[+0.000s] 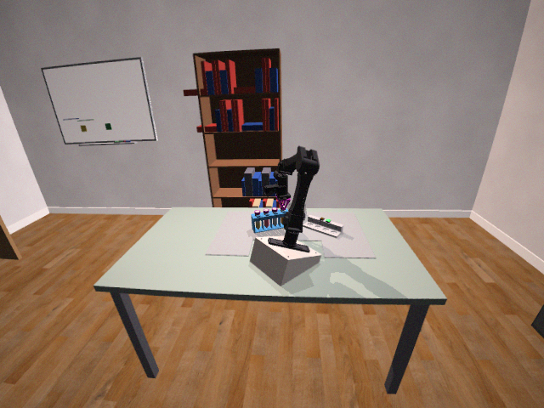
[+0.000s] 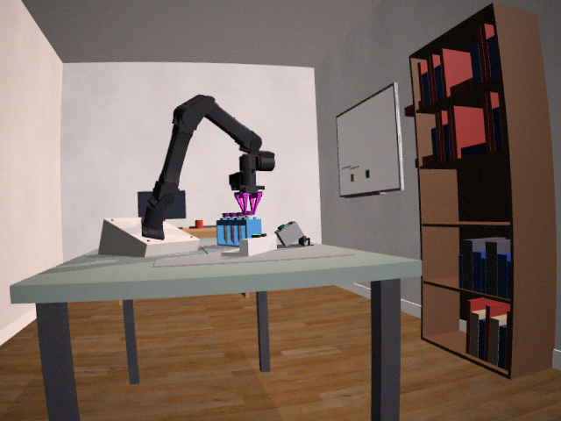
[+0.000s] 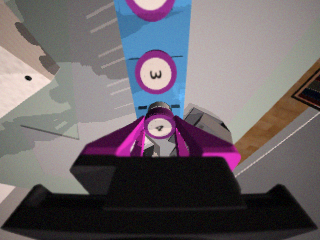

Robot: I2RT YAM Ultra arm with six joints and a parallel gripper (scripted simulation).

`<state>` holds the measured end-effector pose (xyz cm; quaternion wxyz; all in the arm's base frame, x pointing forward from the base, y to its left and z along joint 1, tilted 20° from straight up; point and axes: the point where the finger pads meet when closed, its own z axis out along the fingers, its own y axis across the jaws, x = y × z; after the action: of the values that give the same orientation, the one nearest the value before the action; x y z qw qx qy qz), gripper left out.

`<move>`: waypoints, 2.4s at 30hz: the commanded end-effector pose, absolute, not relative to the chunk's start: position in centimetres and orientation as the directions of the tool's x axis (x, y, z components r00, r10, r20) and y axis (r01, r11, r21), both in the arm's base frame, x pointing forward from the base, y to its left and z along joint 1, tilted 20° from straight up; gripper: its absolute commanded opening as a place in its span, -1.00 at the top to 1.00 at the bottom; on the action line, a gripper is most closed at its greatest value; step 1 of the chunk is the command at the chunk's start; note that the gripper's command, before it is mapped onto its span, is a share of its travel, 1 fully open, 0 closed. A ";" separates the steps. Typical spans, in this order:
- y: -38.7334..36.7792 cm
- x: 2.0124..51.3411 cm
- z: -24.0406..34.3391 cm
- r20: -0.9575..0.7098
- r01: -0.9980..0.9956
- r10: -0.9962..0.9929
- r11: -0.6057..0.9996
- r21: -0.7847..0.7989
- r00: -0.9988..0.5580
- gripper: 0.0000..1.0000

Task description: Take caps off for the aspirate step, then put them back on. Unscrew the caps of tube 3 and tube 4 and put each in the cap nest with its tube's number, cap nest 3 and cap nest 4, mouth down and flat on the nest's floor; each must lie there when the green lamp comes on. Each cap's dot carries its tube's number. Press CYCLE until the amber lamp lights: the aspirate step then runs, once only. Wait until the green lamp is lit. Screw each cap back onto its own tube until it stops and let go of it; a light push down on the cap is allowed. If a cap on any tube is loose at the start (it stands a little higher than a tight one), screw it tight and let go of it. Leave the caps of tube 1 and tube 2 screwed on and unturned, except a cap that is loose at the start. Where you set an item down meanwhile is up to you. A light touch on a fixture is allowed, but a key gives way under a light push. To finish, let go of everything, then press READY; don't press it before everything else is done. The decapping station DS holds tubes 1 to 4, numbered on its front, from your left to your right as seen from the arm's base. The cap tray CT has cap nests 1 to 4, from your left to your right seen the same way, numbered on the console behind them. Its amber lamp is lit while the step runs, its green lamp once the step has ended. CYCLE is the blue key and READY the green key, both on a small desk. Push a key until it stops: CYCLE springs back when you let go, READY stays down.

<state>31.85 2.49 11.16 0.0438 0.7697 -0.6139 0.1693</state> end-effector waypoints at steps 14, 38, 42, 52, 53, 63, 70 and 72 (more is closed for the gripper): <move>2.6 32.1 11.5 0.100 -0.791 -0.815 0.512 -0.335 -0.570 1.00; 2.6 32.1 11.5 -0.228 0.052 -0.010 0.963 -0.266 -0.974 1.00; 2.6 32.1 11.5 -0.276 0.245 0.182 0.945 -0.215 -0.944 1.00; 2.6 32.1 11.5 -0.338 0.593 0.535 0.800 -0.091 -0.774 1.00; 2.6 32.1 11.5 -0.342 0.631 0.575 0.772 -0.074 -0.743 1.00; 2.6 32.1 11.5 -0.336 0.910 0.875 0.402 0.099 -0.350 1.00; 2.6 32.1 11.5 -0.301 0.968 0.947 0.173 0.179 -0.114 1.00; 2.6 32.1 11.5 -0.283 0.975 0.959 0.087 0.206 -0.026 1.00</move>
<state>31.83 2.53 11.15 -0.1678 -0.6082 -0.7746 0.0445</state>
